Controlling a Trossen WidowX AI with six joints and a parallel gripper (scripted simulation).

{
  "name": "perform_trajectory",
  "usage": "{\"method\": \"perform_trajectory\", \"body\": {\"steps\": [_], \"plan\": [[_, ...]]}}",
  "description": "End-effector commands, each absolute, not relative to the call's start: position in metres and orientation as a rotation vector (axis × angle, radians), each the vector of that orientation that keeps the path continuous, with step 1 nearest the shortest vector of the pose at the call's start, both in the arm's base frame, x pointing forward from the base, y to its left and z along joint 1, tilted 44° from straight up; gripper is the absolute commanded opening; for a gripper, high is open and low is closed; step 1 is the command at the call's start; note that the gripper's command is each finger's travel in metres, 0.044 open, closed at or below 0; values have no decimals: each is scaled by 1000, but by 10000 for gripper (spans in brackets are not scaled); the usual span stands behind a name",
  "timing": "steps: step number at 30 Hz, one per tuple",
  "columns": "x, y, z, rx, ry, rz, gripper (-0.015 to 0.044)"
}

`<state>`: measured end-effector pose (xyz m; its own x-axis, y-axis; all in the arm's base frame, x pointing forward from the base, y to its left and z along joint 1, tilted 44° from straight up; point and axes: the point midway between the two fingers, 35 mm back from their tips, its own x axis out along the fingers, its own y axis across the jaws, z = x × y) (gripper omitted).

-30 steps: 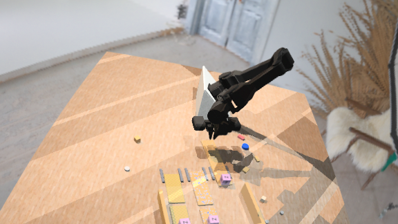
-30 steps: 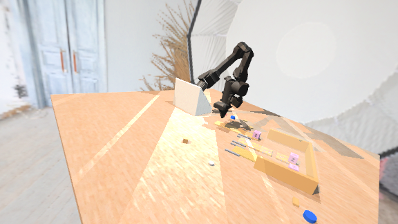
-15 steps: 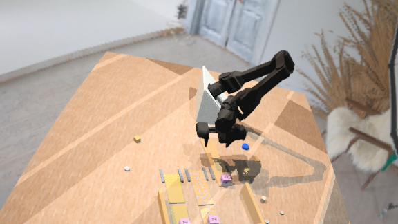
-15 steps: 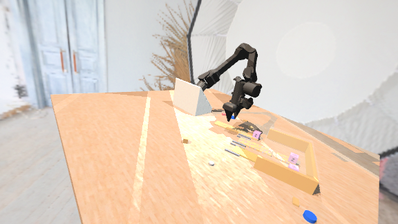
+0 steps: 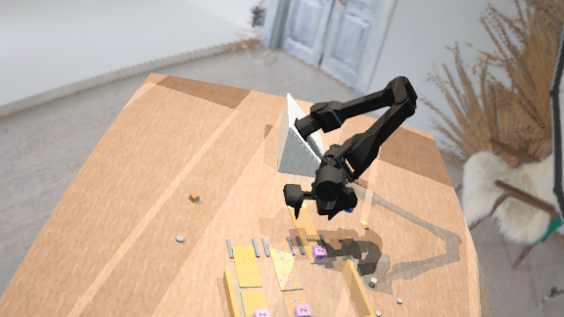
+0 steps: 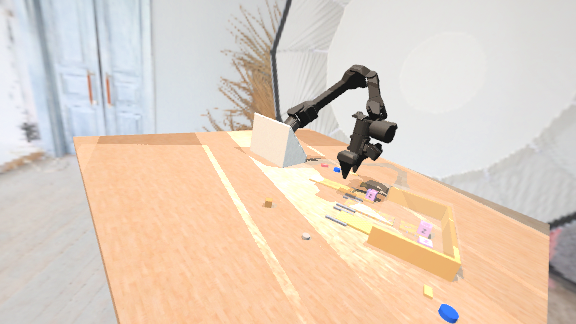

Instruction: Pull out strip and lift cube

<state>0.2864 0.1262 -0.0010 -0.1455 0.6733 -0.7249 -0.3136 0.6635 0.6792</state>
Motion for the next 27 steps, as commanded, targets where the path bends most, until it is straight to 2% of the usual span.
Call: {"method": "perform_trajectory", "body": {"steps": [1, 24, 27], "plan": [[300, 132, 3, 323, 1492, 882, 440], [369, 160, 23, 322, 1488, 884, 440], [369, 162, 21, 322, 1488, 883, 361]]}}
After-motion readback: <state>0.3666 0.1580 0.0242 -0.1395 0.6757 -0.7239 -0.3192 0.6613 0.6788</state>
